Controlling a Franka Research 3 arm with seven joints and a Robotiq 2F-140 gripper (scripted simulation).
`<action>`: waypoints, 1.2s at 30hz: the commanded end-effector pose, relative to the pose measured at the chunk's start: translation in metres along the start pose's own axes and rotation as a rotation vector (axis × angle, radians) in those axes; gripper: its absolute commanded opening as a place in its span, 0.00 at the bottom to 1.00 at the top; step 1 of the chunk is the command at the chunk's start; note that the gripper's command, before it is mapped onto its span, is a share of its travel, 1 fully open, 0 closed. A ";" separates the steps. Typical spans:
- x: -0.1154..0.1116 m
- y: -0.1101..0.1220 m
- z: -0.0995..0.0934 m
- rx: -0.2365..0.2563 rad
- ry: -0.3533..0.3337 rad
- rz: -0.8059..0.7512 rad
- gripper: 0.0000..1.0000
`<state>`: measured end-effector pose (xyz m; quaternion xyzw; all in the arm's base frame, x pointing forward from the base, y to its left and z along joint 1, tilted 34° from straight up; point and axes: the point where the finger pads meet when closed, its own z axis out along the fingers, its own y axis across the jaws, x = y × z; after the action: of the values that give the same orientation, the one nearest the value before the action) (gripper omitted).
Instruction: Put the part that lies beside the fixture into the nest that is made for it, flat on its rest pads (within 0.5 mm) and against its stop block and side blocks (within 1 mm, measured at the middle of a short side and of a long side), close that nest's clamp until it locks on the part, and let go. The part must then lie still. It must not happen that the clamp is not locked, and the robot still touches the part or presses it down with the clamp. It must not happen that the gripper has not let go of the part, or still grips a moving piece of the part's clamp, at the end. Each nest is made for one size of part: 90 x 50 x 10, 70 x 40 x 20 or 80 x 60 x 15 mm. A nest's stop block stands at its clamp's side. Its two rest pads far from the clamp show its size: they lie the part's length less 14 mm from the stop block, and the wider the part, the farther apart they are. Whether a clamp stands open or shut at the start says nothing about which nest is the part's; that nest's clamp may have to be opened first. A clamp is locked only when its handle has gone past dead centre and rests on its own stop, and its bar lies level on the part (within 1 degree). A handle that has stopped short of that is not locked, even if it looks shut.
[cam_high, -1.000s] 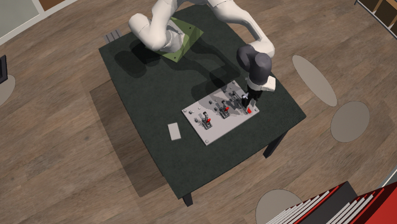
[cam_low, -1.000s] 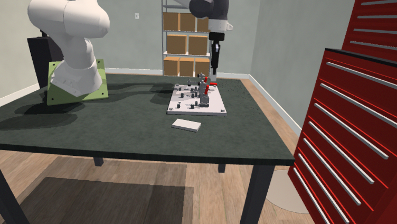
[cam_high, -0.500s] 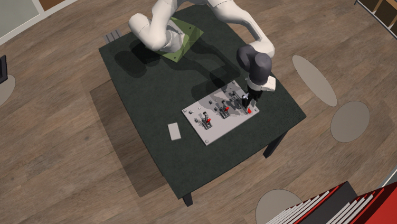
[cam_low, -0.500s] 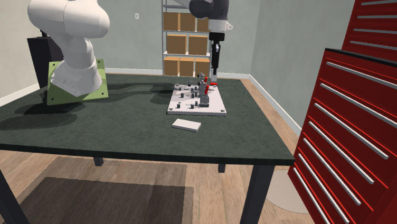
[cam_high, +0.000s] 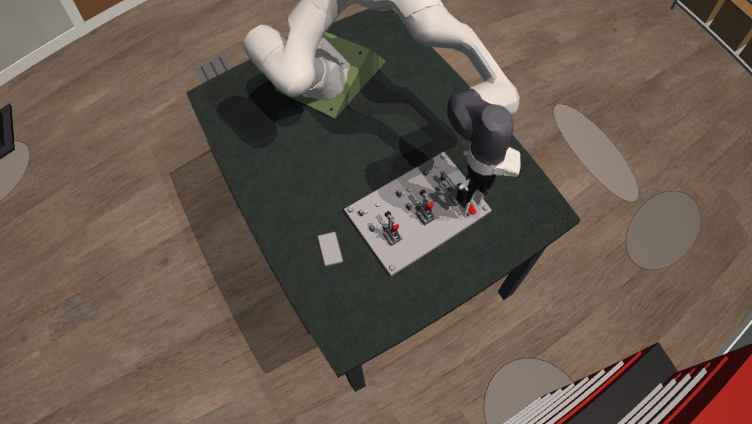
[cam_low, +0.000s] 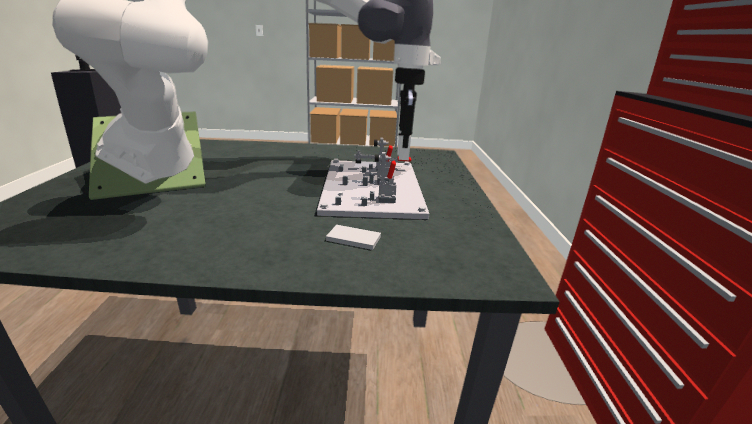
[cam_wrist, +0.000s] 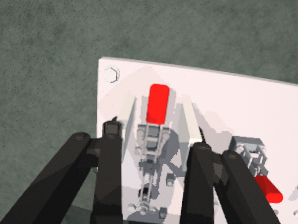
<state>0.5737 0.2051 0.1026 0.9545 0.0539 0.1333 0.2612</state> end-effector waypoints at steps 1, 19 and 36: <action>0.003 0.000 0.006 0.002 0.009 -0.004 0.28; 0.003 0.000 0.022 0.002 0.009 -0.004 0.28; 0.003 0.000 0.022 0.002 0.009 -0.004 0.00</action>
<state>0.5823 0.1957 0.0860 0.9539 0.0561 0.1366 0.2611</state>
